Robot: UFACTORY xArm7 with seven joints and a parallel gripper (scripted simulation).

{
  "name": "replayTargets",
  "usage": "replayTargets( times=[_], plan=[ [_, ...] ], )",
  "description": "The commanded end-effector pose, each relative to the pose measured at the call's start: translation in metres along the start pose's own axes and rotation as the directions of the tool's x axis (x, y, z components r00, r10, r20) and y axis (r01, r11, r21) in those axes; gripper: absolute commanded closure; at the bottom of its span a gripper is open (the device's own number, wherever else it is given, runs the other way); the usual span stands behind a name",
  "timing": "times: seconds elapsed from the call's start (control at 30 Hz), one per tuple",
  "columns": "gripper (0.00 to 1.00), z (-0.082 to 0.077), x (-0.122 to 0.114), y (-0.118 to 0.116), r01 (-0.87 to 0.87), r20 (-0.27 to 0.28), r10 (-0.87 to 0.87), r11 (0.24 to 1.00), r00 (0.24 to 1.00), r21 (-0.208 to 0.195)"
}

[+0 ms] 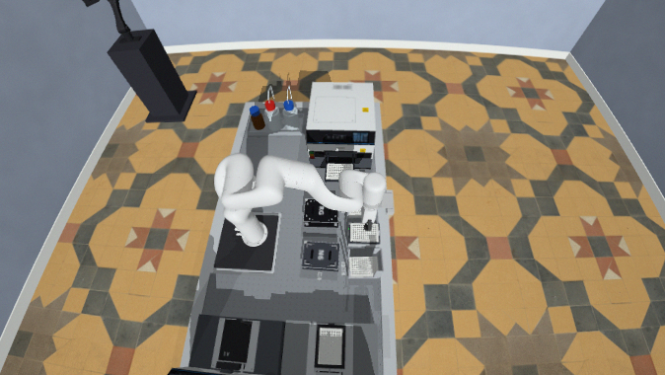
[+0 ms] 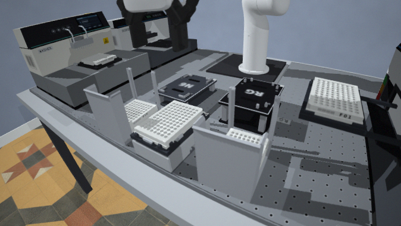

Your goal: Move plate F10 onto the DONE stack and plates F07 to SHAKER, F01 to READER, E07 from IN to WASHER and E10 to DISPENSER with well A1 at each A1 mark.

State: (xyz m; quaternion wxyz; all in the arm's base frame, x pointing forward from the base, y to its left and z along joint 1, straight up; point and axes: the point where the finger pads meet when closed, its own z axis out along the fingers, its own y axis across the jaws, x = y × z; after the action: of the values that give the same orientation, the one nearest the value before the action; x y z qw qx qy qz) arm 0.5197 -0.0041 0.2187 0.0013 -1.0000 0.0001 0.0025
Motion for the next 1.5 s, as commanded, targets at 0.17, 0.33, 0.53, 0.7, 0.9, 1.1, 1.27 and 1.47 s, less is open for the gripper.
replayTargets(
  times=[0.17, 0.33, 0.53, 0.7, 0.9, 1.1, 1.27, 1.47],
  plan=[
    [0.0, -0.002, -0.007, 0.021, 0.158, -0.005, -0.158, 0.988, 0.987, -0.001],
    [0.0, -0.002, -0.014, 0.036, 0.158, -0.005, -0.158, 0.988, 0.987, -0.001],
    [0.0, -0.002, -0.02, 0.05, 0.158, -0.005, -0.158, 0.988, 0.987, -0.001],
    [0.0, -0.002, -0.024, 0.06, 0.275, -0.004, -0.275, 0.962, 0.962, -0.002],
    [0.0, -0.002, -0.032, 0.078, 0.327, -0.004, -0.327, 0.945, 0.945, -0.002],
    [0.0, -0.002, -0.04, 0.097, 0.327, -0.004, -0.327, 0.945, 0.945, -0.002],
    [0.0, -0.002, -0.043, 0.106, 0.402, -0.004, -0.402, 0.916, 0.916, -0.003],
    [0.0, -0.002, -0.051, 0.124, 0.487, -0.003, -0.487, 0.874, 0.874, -0.003]
  ],
)
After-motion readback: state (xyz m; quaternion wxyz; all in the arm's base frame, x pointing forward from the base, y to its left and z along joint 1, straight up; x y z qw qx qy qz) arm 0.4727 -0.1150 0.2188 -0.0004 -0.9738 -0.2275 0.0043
